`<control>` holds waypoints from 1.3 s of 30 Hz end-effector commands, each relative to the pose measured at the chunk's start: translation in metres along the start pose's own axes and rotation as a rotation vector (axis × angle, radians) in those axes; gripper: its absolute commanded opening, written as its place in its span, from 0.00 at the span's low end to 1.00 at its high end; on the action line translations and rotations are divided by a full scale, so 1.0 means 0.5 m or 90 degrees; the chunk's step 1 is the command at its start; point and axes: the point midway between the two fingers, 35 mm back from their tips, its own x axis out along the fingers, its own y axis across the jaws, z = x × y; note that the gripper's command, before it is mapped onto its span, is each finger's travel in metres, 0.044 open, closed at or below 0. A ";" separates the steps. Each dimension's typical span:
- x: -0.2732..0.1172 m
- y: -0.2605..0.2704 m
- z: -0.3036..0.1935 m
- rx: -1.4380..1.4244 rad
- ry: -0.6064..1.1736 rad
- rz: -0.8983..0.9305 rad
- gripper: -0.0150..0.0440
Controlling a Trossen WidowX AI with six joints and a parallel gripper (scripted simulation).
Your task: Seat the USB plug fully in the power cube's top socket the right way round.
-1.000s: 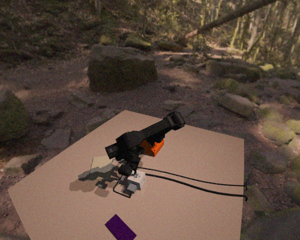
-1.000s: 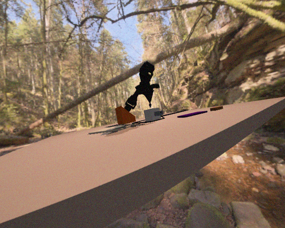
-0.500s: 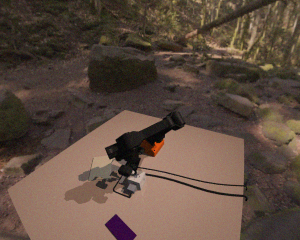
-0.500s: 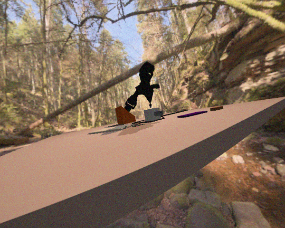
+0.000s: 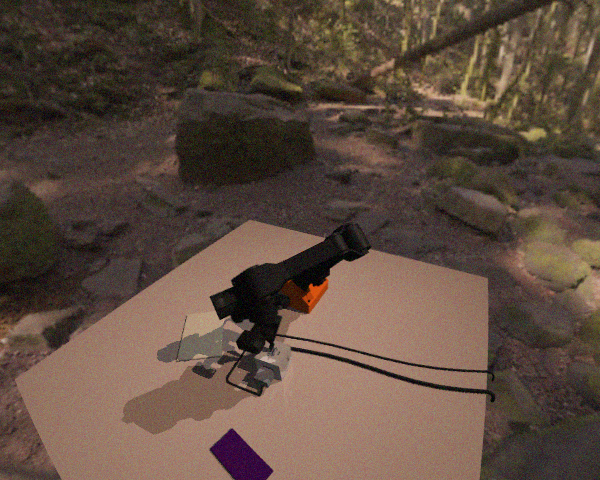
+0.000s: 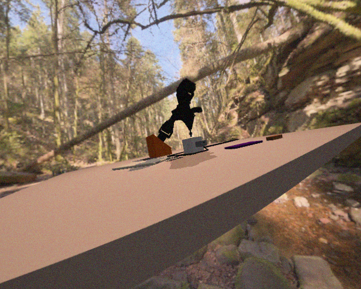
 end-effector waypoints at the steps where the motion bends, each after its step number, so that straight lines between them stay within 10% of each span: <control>1: 0.001 0.001 -0.001 -0.003 0.003 0.002 0.25; 39: 0.010 0.001 0.000 -0.003 0.003 0.002 0.25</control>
